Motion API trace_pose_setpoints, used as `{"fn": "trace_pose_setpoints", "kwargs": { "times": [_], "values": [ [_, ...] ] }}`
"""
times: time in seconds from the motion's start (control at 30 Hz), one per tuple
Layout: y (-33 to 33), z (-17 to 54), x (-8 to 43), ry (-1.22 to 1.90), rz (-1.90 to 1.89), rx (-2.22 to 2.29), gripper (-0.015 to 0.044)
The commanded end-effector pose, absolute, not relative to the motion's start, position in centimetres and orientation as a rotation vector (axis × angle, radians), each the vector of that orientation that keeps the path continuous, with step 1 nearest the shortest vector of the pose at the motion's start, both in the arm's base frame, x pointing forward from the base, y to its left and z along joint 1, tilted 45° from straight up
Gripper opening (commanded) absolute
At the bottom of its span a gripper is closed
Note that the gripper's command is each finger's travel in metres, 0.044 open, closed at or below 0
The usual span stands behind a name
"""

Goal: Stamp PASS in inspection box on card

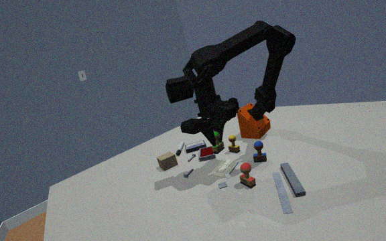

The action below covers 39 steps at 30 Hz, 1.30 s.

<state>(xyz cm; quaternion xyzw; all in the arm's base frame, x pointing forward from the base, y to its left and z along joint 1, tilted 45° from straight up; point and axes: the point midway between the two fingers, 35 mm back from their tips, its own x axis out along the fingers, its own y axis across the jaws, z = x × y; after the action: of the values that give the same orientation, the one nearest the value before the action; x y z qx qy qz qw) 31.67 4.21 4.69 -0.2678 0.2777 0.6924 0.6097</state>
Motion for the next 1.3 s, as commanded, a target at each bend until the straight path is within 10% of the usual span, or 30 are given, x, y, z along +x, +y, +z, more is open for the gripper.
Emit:
{"fn": "trace_pose_setpoints", "kwargs": {
  "times": [0.0,1.27],
  "values": [
    [4.4,4.5,31.7,0.638,1.598,-0.615,0.0],
    [6.2,2.7,31.5,0.636,1.599,-0.621,0.0]
  ]
}}
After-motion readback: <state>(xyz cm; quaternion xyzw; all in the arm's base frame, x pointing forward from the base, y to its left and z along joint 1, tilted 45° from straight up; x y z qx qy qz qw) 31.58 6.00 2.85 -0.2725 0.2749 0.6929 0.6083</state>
